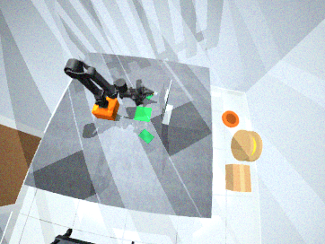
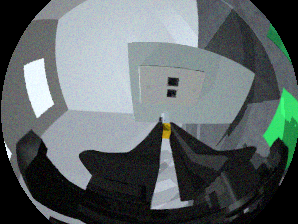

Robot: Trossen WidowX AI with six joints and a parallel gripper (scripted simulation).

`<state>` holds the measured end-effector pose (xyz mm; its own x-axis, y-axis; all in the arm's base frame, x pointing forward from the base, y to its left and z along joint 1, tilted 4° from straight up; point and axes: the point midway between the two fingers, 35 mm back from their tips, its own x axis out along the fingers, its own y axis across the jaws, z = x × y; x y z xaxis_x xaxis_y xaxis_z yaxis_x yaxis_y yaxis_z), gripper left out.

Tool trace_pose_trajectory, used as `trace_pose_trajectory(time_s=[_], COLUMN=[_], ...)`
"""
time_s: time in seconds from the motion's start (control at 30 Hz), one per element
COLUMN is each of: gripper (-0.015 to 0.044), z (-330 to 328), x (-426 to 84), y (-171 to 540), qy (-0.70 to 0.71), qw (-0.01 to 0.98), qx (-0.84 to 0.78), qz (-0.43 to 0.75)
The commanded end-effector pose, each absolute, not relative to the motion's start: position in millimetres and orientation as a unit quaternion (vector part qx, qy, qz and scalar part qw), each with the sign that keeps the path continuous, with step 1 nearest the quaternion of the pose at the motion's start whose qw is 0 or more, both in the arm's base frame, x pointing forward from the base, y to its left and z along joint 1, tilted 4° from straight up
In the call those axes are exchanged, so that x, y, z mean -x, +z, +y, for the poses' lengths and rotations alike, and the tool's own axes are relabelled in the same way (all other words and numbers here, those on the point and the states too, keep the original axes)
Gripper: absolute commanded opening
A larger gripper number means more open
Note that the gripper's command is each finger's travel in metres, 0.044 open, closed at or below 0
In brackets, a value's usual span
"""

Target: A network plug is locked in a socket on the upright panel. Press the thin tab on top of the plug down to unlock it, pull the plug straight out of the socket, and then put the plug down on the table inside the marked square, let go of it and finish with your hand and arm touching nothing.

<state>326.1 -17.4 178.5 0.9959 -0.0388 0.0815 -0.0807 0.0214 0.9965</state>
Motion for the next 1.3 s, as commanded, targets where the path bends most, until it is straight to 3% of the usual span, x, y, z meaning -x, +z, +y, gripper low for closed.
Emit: trace_pose_trajectory(time_s=[0.0, 0.9, 1.27], gripper=[0.0, 0.0, 0.0], z=[-17.5, -15.0, -24.2], x=[-324.5, -304.7, -313.3], y=[185.8, 216.3, 164.0], qy=[0.016, 0.016, -0.086], qw=[0.714, 0.714, 0.706], qx=[-0.699, -0.699, -0.702], qz=[-0.046, -0.047, 0.034])
